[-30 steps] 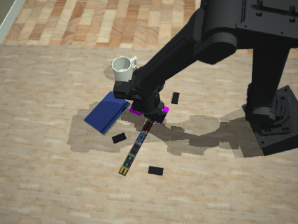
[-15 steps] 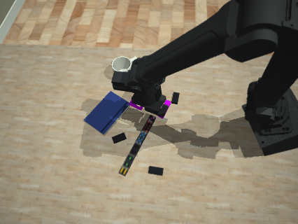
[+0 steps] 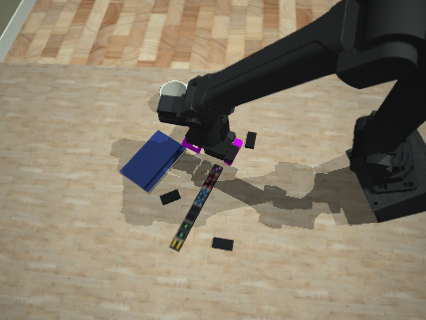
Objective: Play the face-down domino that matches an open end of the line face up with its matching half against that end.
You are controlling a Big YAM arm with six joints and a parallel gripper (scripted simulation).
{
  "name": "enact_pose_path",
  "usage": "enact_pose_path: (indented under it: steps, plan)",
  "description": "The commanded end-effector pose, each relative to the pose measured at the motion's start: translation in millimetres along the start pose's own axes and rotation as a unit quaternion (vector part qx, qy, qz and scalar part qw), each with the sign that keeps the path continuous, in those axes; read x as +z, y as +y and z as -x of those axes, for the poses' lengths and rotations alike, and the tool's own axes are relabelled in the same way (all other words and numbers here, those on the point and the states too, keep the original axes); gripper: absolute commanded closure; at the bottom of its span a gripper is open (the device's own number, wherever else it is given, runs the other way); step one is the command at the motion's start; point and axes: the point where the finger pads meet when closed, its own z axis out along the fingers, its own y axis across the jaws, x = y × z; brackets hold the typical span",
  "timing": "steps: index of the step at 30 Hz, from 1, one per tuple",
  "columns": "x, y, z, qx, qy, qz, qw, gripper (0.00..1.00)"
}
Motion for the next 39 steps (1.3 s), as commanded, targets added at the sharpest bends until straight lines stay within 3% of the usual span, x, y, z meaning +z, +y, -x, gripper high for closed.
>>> enact_pose_path:
  steps: [1,25,35,39]
  plan:
    - [-2.4,3.2,-0.8,0.001,0.000,0.005,1.000,0.07]
    - [-2.4,2.4,-0.7,-0.001,0.001,0.004,1.000,0.07]
    - [-68.4,-72.5,4.1,-0.001,0.001,0.004,1.000,0.07]
    - [-68.4,-72.5,4.1,-0.001,0.001,0.004,1.000,0.07]
